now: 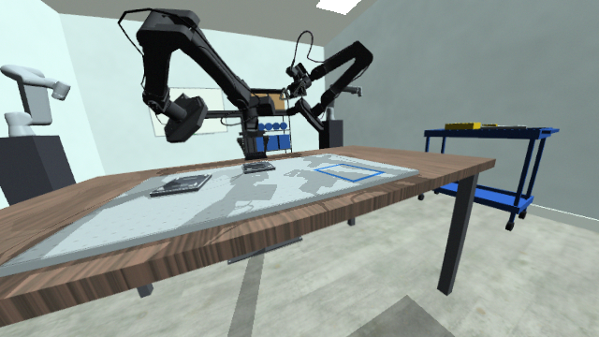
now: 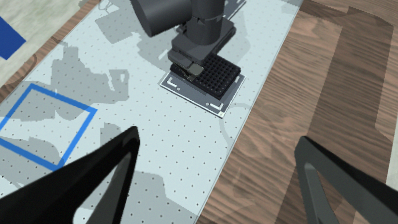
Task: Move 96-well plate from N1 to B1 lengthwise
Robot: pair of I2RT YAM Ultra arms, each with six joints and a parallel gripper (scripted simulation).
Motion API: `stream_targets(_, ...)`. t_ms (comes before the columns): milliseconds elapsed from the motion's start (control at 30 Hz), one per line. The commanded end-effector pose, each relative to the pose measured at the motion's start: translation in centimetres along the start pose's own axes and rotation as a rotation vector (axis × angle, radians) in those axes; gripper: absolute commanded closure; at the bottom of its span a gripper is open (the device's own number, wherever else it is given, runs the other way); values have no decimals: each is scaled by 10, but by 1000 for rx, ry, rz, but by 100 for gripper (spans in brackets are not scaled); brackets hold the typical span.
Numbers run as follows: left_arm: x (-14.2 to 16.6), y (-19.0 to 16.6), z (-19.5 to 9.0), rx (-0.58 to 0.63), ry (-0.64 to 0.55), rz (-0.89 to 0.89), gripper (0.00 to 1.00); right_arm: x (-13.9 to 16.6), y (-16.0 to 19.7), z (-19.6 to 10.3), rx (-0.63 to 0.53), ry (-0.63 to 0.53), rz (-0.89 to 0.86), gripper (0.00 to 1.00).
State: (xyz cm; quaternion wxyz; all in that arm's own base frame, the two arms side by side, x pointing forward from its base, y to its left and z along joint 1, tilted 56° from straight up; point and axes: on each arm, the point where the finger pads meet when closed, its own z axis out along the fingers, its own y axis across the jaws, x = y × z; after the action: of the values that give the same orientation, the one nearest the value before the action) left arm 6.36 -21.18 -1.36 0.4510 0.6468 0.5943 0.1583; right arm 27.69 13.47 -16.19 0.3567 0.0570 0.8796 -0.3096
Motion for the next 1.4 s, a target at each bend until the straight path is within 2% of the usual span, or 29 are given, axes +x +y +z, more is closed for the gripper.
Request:
stream_targets(0, -8, -3, -3, -1, -9, 5, 0, -1, 7, -7, -1, -18, -28, 22)
stream_targets(133, -9, -2, -2, 0, -11, -9, 0, -1, 6, -5, 13, -2, -114, 22)
stream_targets(600, -9, -2, -2, 0, -11, -9, 0, -8, 21, -3, -26, -34, -75, 22)
stream_targets(733, -9, -2, -2, 0, -11, -9, 0, 0, 7, 11, 16, -9, -89, 22)
stream_targets(1367, -9, -2, -2, 0, -11, -9, 0, -3, 13, 10, -6, -26, -90, 22)
